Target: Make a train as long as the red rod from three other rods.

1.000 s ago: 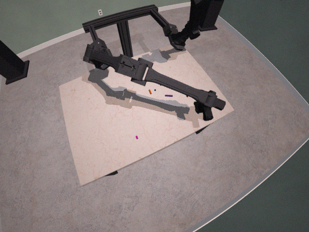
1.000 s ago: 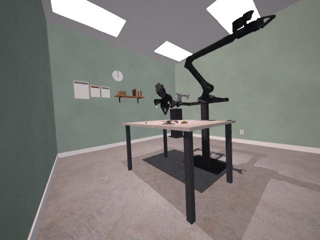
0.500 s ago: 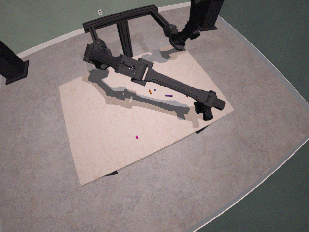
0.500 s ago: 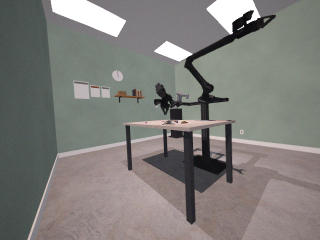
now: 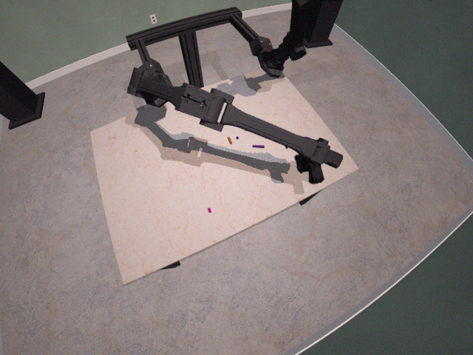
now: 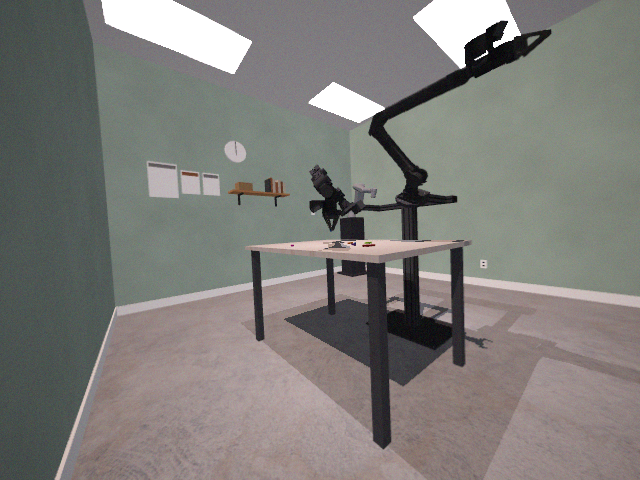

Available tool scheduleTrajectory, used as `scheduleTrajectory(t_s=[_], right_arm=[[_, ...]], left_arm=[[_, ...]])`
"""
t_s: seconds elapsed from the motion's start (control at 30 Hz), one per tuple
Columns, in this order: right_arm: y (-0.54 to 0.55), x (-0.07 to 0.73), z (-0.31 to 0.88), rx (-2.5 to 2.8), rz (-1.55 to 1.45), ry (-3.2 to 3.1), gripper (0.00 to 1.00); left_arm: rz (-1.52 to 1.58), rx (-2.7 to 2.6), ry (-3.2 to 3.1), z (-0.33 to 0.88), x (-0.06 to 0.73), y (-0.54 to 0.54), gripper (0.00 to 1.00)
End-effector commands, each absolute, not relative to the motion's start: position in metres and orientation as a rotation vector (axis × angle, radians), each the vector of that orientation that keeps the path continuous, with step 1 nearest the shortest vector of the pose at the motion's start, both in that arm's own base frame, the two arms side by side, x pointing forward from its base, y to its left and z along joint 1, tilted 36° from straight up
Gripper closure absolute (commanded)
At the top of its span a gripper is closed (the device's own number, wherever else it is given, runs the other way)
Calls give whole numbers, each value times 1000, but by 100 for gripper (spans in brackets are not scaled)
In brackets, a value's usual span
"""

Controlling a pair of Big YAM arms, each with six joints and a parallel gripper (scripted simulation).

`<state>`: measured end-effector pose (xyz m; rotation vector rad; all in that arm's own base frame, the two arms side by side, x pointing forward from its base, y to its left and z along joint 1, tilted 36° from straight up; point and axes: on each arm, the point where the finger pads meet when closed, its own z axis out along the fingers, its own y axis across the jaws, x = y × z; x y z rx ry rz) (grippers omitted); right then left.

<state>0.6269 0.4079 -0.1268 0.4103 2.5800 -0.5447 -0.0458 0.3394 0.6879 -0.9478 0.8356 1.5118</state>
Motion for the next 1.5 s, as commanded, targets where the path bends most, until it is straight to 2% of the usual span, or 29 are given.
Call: scheduleTrajectory(t_s=[0.0, 0.53, 1.03, 1.33, 1.47], right_arm=[[395, 648, -93, 455, -493, 2554, 96], [296, 630, -49, 533, -470, 2536, 96], [115, 503, -9, 656, -445, 2488, 96], [87, 470, -8, 676, -443, 2478, 96], [90, 481, 1, 683, -420, 2456, 96]], left_arm=[[1512, -964, 830, 687, -50, 336, 0], [1512, -964, 830, 687, -50, 336, 0], [1512, -964, 830, 687, -50, 336, 0], [1512, -964, 830, 687, -50, 336, 0], [1512, -964, 830, 687, -50, 336, 0]])
